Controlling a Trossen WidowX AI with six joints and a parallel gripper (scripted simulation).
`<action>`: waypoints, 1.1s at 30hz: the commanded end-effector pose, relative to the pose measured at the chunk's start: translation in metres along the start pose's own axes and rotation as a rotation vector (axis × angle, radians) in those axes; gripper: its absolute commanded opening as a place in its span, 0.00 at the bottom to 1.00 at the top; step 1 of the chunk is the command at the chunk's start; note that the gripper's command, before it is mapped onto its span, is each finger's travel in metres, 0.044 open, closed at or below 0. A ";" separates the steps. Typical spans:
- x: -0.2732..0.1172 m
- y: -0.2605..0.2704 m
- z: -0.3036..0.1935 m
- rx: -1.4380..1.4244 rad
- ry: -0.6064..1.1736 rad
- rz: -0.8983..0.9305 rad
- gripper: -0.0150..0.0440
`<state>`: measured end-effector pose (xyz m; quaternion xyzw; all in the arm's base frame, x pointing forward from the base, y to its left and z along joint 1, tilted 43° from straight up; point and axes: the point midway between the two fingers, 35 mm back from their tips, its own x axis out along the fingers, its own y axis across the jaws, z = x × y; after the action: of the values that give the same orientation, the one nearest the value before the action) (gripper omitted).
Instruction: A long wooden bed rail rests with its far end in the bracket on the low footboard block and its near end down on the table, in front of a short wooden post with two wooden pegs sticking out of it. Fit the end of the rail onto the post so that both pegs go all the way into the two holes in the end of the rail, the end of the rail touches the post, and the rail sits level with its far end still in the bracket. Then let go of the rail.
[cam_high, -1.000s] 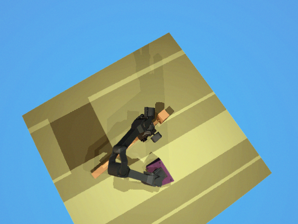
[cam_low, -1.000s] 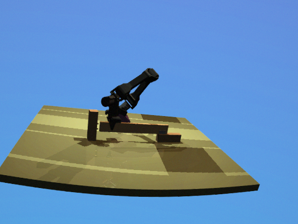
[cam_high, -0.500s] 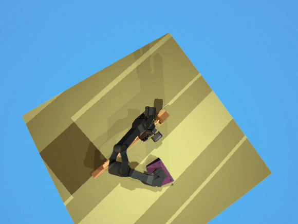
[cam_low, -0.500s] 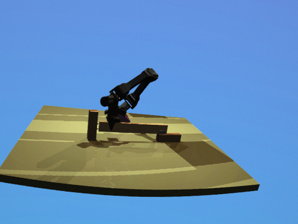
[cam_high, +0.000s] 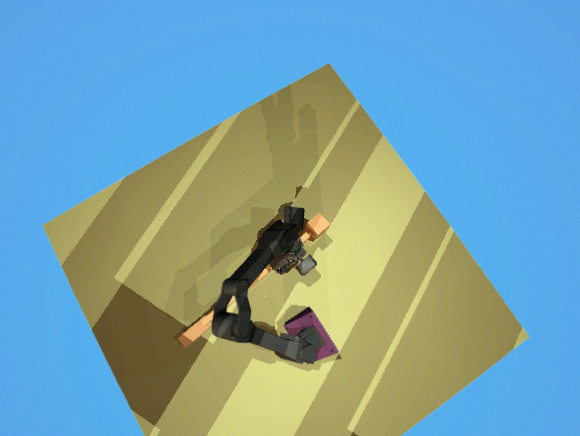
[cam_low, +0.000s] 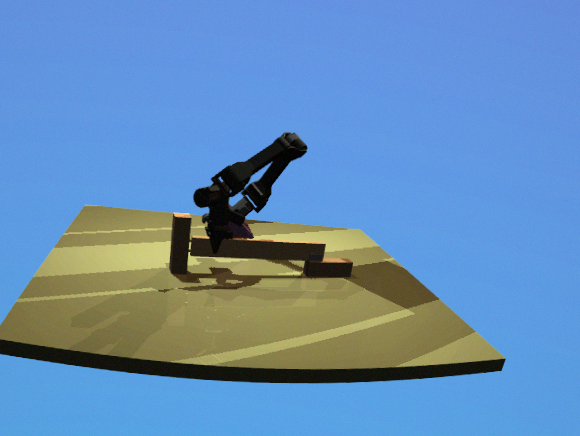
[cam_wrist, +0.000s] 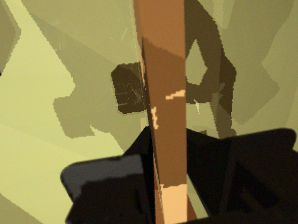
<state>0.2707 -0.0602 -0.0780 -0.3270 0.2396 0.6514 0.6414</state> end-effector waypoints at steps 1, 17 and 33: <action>-0.002 0.000 -0.003 -0.001 0.005 -0.002 0.25; -0.002 0.000 -0.008 -0.001 0.005 -0.002 0.25; -0.002 0.000 -0.012 -0.001 0.005 -0.002 0.25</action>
<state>0.2719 -0.0674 -0.0842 -0.3273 0.2399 0.6513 0.6412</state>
